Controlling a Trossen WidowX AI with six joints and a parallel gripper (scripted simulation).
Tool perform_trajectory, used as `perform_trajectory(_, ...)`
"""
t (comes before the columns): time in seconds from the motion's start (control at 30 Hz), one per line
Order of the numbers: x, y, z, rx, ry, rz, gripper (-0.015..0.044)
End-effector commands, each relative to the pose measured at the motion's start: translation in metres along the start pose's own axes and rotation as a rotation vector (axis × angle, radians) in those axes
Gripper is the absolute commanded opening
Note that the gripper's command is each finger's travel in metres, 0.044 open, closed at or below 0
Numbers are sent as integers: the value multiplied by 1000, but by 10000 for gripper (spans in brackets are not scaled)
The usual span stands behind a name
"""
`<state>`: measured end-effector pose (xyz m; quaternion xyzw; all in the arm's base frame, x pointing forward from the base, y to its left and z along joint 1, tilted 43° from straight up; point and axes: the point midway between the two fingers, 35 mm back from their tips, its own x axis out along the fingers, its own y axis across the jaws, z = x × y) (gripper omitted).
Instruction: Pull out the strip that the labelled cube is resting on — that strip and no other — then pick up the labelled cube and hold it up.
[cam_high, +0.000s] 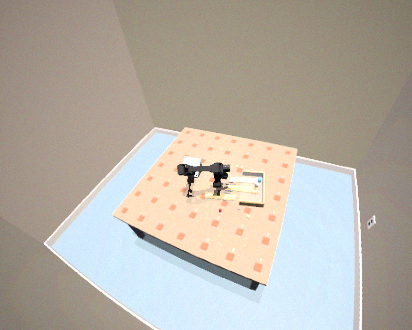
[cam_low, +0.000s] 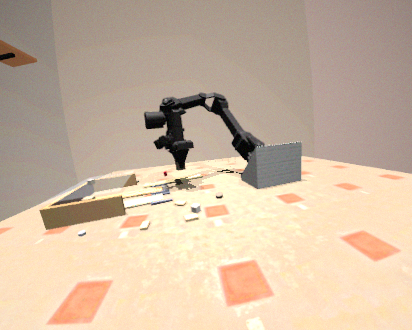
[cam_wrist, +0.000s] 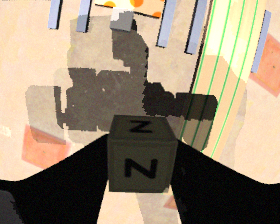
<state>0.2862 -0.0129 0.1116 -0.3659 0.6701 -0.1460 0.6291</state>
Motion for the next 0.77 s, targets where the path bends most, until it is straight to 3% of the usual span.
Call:
perform_trajectory(0.0,-17,1,1,3,-9,4,0)
perform_trajectory(0.73,-25,1,1,3,-9,4,0)
